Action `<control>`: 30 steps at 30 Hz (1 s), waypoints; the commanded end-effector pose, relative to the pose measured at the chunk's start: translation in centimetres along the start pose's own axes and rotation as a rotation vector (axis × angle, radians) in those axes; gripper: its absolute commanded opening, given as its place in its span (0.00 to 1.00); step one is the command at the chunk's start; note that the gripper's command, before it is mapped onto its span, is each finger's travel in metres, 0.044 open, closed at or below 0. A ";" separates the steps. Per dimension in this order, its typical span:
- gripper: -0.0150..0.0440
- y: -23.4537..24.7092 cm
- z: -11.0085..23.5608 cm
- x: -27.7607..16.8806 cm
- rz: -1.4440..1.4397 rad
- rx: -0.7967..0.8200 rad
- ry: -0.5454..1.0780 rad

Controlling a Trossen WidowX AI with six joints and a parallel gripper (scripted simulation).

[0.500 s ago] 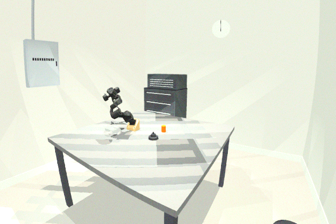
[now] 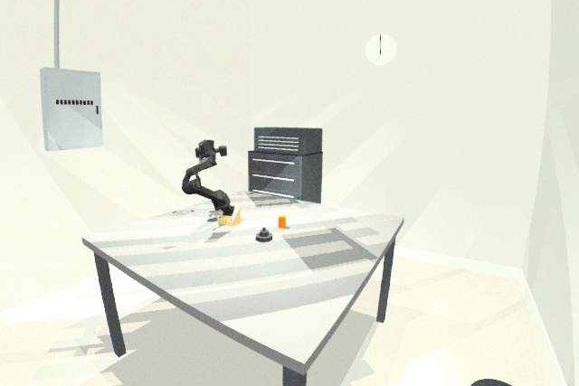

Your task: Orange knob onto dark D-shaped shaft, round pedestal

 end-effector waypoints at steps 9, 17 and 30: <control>1.00 -16.3 1.4 1.9 -0.404 -0.680 0.115; 1.00 -22.8 4.6 1.1 -0.613 -0.951 0.175; 1.00 -34.5 18.1 -3.9 -1.186 -1.648 0.477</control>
Point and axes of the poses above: the point midway between the two fingers, 35 mm back from their tips, its own z axis back along the fingers, its own y axis across the jaws, x = y × z, the point moved 7 cm from there along z, back along the fingers, and after that the axes turned 3 degrees about -z, right-handed, at the moved point
